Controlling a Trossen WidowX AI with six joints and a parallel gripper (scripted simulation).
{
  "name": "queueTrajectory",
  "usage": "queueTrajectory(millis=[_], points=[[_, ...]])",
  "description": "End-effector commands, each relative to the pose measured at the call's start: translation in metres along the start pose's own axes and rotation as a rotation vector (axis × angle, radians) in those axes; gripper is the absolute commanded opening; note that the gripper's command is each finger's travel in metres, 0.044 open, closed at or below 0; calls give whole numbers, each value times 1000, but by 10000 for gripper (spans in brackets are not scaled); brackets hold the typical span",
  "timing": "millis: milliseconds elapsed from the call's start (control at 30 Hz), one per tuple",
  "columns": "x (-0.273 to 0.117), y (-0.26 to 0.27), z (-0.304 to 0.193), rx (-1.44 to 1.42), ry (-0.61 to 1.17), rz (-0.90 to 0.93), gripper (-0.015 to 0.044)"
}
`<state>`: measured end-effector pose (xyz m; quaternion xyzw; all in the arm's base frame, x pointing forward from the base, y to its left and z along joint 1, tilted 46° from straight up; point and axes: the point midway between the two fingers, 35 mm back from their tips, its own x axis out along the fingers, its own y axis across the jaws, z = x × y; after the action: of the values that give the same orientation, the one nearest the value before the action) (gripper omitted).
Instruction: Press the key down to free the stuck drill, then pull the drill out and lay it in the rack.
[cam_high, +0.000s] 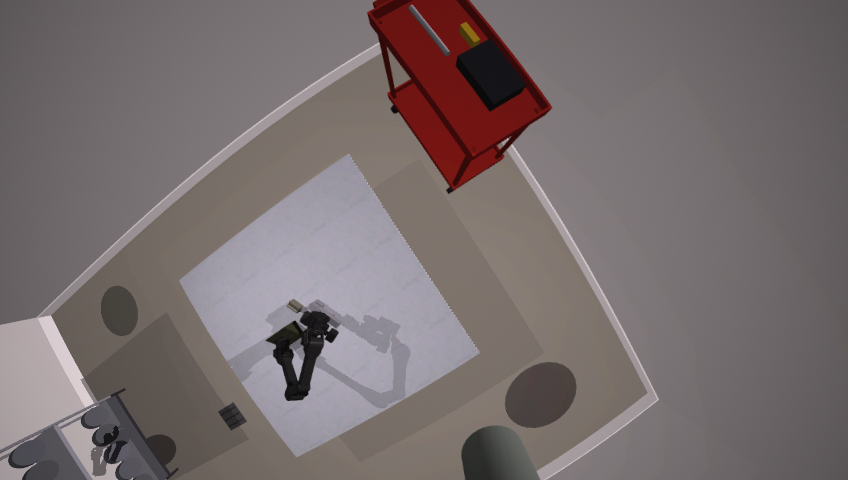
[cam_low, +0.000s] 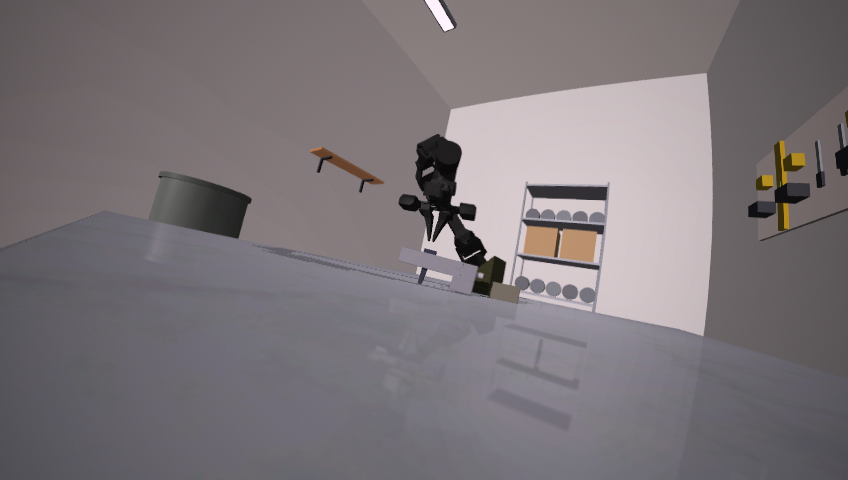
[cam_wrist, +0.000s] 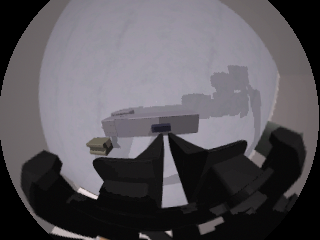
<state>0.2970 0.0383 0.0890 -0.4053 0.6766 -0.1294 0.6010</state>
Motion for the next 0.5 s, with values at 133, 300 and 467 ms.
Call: queueTrajectory(millis=[133, 300, 467], points=[[-64, 5, 4, -42, -55, -2, 210], [-66, 9, 2, -68, -69, -6, 341], [-35, 60, 14, -538, -48, -10, 440]])
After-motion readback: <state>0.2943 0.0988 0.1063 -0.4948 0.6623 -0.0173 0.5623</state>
